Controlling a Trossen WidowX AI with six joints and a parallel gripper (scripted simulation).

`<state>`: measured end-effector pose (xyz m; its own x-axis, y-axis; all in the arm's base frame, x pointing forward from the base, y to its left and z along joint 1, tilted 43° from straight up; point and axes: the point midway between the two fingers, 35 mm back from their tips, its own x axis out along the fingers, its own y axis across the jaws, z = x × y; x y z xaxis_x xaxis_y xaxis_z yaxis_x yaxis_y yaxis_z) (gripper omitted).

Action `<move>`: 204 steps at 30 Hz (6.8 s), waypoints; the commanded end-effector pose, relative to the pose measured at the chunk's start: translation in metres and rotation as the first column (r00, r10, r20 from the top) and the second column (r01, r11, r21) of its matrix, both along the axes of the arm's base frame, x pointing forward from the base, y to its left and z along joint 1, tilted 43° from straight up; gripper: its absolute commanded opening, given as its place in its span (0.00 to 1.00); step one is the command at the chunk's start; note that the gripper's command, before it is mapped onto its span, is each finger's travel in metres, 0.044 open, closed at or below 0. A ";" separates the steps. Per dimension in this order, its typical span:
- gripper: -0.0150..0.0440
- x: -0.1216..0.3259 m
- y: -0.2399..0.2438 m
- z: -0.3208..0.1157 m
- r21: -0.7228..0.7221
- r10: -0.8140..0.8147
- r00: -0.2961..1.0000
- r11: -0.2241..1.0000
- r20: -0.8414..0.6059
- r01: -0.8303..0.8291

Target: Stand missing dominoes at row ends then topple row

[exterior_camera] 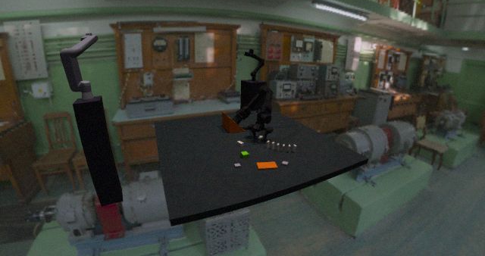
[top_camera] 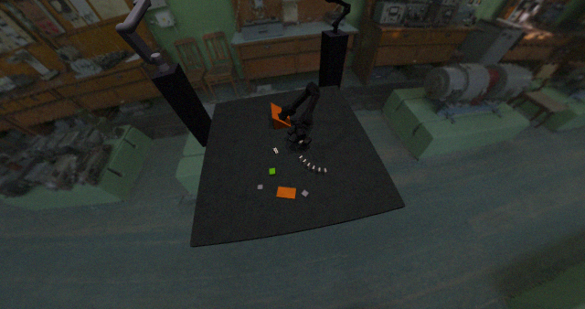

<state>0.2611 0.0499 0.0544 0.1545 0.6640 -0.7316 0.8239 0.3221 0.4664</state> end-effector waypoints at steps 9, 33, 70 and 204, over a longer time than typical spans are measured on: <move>0.44 -0.002 0.002 -0.002 0.008 -0.003 1.000 1.000 -0.009 0.003; 0.44 -0.024 -0.086 0.078 0.003 -0.003 1.000 1.000 -0.013 0.003; 0.44 -0.006 0.020 0.127 -0.581 0.752 0.549 0.645 0.365 -0.497; 0.44 -0.036 0.084 0.103 -0.251 0.190 0.172 0.568 0.967 0.784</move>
<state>0.2247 0.1319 0.1632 0.9842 -0.1759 0.0224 0.1100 0.7046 0.7010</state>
